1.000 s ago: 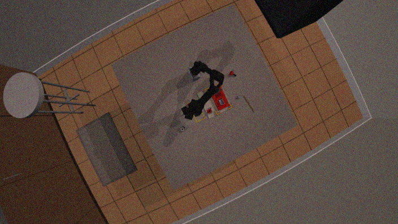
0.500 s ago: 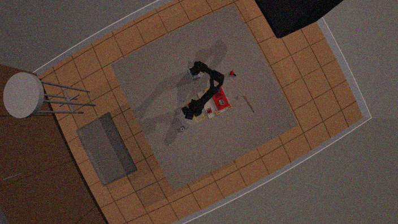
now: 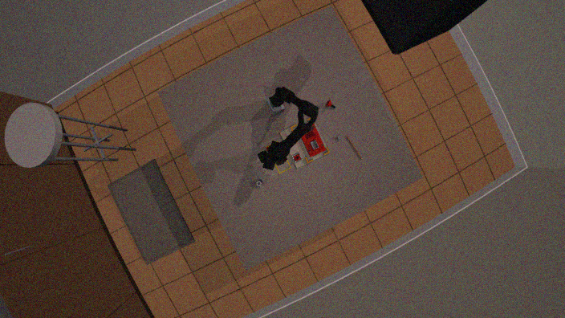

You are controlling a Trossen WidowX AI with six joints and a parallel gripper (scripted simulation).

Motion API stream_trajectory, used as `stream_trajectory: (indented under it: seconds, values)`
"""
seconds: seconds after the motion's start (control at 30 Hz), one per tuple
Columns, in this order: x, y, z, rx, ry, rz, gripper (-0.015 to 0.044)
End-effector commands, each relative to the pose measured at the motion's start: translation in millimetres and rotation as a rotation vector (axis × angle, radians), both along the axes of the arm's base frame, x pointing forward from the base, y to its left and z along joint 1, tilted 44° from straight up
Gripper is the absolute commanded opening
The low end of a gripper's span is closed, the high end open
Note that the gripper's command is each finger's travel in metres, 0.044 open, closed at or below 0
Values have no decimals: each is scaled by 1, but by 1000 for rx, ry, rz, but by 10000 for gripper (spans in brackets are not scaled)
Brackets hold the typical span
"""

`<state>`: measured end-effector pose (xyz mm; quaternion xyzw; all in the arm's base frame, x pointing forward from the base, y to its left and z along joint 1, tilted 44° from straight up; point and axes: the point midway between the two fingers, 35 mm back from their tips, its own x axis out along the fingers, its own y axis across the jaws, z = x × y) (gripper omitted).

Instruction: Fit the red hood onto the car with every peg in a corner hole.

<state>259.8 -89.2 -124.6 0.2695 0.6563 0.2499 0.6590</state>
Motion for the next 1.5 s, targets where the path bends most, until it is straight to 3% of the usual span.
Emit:
stream_trajectory:
  seconds: [0.0, 0.2, 0.57, 1.13, 1.47]
  values:
    - [0, 0, 0, 0, 0, 0, 335]
    - [0, 0, 0, 0, 0, 0, 295]
    - [-1, -13, 14, -1, 1, 0, 6]
    - [-2, -59, 62, -3, 2, 0, 0]
    - [-1, -63, 69, 2, 8, -4, 0]
